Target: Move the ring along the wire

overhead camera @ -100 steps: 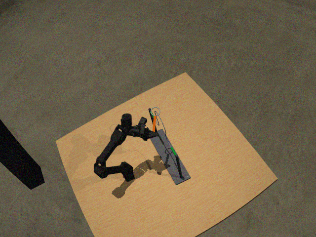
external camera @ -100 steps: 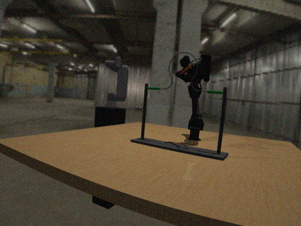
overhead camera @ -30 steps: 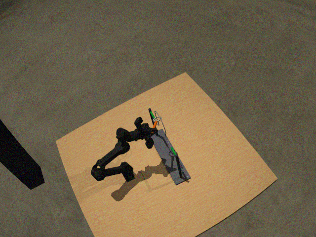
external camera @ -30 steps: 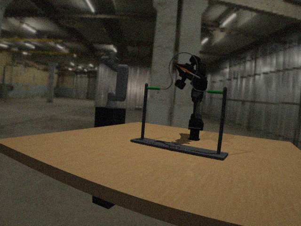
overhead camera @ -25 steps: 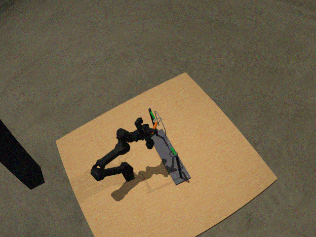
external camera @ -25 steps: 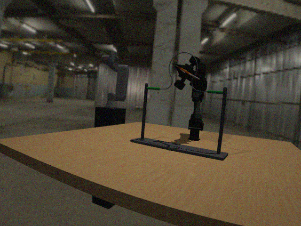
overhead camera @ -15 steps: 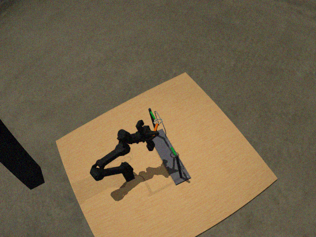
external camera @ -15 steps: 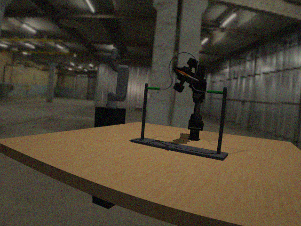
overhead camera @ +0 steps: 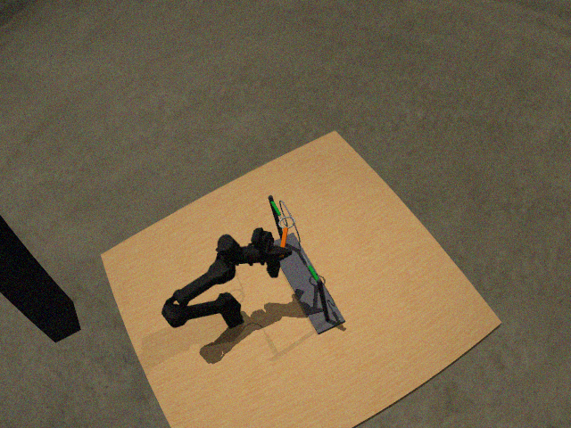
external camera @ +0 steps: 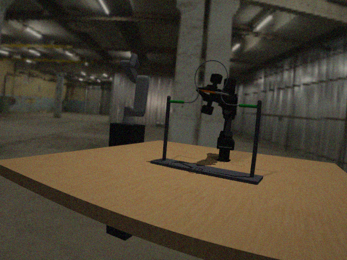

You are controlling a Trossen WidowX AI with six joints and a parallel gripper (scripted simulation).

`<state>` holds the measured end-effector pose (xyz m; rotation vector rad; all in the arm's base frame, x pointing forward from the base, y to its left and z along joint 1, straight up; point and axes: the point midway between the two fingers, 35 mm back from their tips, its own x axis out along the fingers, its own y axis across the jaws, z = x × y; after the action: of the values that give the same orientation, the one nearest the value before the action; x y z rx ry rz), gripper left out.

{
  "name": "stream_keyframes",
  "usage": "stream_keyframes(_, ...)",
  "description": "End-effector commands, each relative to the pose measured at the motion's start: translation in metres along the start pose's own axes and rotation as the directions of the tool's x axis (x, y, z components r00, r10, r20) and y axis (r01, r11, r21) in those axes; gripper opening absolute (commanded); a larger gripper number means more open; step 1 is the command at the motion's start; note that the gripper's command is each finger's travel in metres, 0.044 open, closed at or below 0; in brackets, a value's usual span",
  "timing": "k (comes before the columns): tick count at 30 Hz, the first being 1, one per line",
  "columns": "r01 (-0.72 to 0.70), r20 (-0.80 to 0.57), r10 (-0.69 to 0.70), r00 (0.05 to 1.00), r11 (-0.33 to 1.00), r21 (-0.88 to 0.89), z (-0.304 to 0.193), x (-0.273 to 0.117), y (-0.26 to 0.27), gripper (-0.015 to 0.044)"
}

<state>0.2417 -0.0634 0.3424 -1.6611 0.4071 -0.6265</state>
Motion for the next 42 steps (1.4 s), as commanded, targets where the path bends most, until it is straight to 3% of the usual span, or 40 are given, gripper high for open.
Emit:
stream_keyframes(1, -0.047, -0.014, 0.048, 0.999, 0.995, 0.093, -0.002, -0.003, 0.013, -0.015)
stream_keyframes(20, -0.264, 0.058, 0.268, 0.962, 0.85, 0.456, 0.017, -0.015, 0.079, -0.015)
stream_keyframes(42, -0.437, 0.219, 0.456, 0.863, 0.455, 0.776, 0.07, -0.049, 0.134, -0.015)
